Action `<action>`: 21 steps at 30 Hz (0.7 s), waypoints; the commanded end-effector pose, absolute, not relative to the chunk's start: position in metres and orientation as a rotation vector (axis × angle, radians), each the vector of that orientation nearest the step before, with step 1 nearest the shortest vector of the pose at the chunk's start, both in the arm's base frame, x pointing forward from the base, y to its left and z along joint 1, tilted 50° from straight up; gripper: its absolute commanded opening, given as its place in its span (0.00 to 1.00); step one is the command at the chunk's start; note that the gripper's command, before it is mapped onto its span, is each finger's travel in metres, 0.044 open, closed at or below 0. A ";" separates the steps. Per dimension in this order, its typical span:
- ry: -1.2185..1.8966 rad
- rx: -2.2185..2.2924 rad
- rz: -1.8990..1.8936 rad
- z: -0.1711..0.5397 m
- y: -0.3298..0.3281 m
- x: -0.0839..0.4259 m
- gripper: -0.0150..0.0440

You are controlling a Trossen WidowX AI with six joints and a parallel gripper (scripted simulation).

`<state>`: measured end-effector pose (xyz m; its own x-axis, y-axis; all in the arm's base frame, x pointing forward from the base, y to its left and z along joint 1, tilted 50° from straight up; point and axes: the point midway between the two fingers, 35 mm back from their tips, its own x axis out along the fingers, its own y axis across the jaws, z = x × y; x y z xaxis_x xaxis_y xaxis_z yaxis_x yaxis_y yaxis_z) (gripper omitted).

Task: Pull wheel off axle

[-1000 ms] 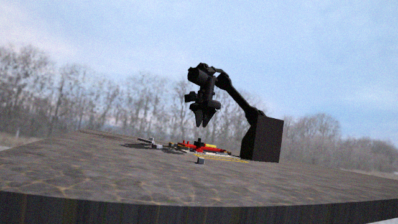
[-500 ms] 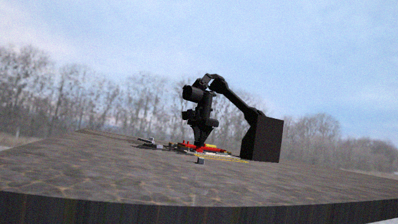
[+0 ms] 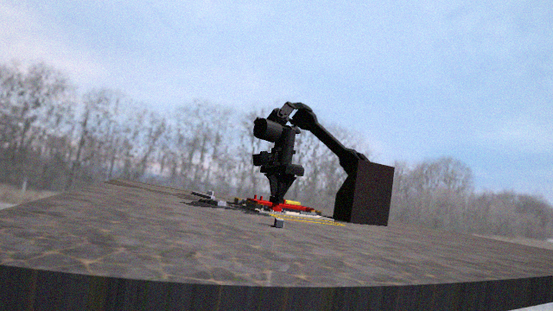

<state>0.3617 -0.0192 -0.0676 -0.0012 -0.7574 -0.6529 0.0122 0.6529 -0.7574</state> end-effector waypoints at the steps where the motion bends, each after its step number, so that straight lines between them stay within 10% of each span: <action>1: 1.459 -0.658 -0.683 -0.067 -0.018 0.362 0.25; 21: 1.458 -0.659 -0.681 -0.063 -0.013 0.362 0.25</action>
